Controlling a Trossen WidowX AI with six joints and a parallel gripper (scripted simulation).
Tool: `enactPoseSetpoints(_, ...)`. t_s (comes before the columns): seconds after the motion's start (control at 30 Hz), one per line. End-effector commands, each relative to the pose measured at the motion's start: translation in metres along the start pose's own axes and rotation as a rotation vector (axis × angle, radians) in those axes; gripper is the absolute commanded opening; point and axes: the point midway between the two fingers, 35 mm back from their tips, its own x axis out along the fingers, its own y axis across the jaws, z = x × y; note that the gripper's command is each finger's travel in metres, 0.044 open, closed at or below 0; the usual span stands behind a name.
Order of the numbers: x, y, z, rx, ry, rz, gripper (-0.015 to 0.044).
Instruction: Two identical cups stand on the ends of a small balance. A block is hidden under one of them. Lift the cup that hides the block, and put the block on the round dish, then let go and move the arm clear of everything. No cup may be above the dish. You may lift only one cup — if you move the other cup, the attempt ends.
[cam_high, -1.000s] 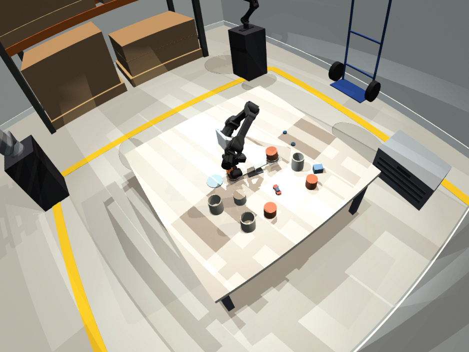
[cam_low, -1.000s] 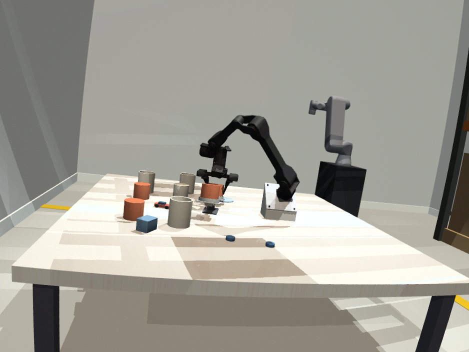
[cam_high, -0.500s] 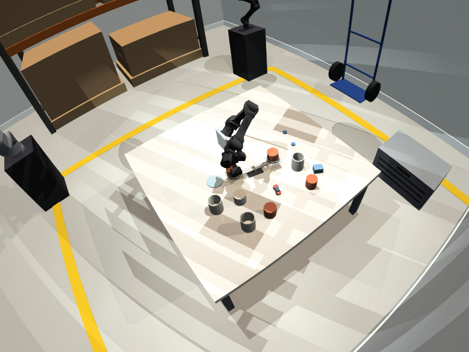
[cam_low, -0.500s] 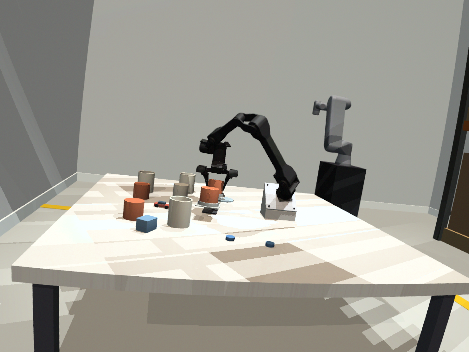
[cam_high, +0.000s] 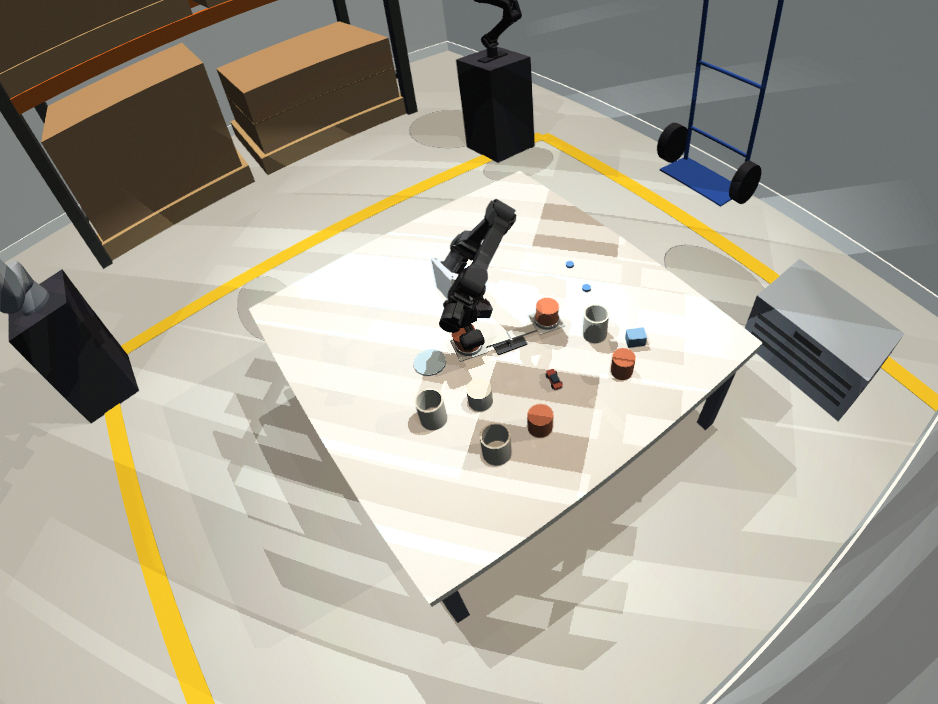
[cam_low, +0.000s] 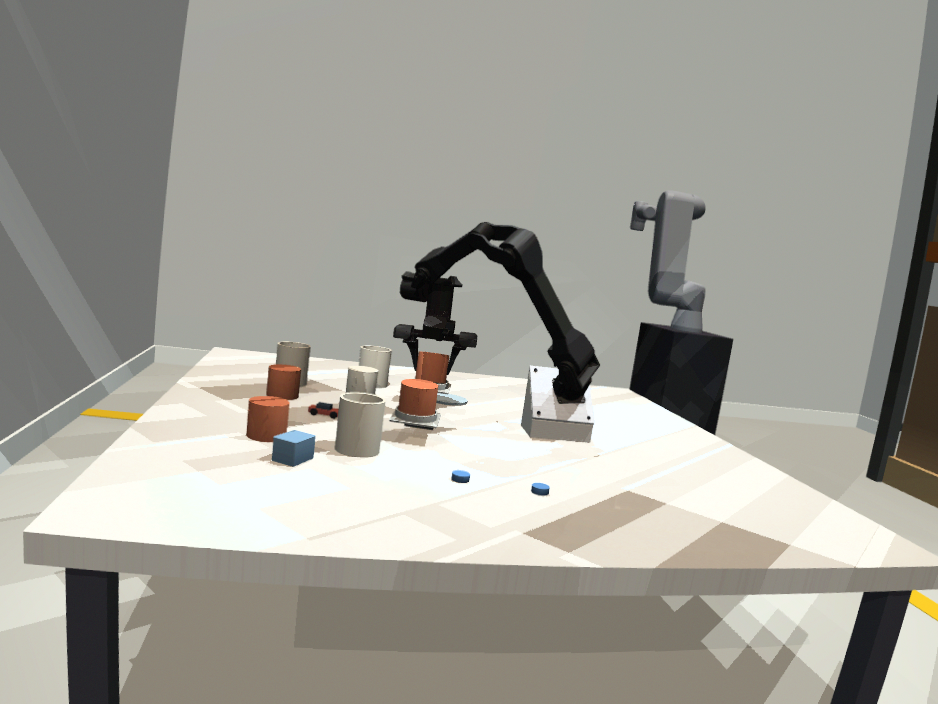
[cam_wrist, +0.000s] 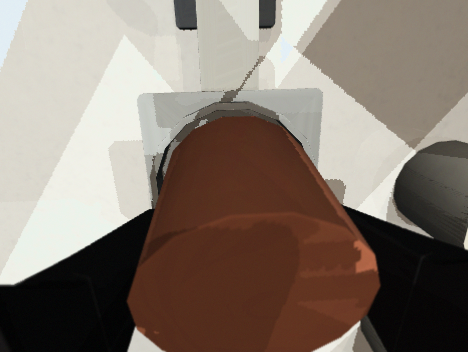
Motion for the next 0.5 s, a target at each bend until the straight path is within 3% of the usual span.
enactPoseSetpoints(0.0,-0.01,-0.004,-0.005,-0.007,0.016,-0.016,0.0)
enactPoseSetpoints(0.47,-0.027,-0.004,-0.005,-0.006,0.017,-0.016,0.0)
